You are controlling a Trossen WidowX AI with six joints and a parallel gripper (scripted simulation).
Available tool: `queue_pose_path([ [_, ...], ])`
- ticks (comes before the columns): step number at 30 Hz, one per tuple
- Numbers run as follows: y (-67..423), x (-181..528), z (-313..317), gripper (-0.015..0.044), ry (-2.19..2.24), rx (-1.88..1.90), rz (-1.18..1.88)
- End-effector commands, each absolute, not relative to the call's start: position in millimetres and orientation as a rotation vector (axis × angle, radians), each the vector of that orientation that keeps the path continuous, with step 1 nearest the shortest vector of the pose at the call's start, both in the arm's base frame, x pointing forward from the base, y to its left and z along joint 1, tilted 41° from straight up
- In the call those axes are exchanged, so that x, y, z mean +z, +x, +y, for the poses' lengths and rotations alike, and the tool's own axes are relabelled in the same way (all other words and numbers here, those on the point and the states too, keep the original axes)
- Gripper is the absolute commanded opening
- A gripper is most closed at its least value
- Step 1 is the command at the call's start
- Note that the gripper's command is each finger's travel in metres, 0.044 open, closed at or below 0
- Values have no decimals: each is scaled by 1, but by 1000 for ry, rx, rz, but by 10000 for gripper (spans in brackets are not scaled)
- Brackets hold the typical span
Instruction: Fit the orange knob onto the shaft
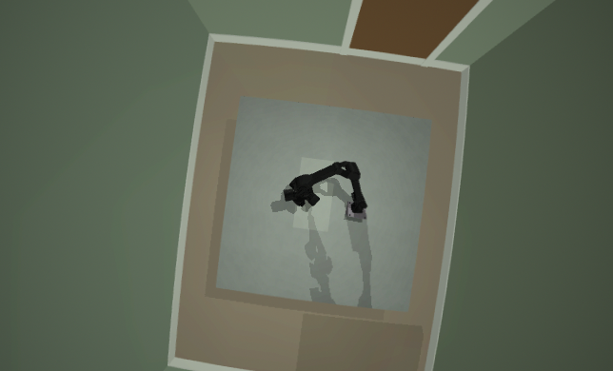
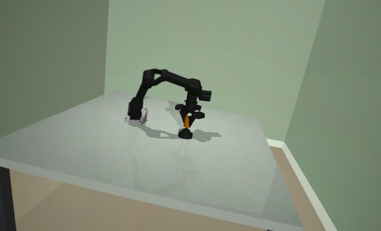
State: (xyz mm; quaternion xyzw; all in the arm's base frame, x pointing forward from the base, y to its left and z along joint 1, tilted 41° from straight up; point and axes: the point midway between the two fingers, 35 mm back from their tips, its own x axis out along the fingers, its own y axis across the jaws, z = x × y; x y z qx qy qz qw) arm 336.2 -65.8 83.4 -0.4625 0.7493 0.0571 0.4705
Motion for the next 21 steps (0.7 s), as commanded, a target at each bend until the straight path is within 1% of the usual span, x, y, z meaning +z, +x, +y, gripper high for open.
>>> queue_pose_path([
  [1,339,86,-65,0,-1170,187,1834],
  [21,334,81,-67,0,-1170,187,1834],
])
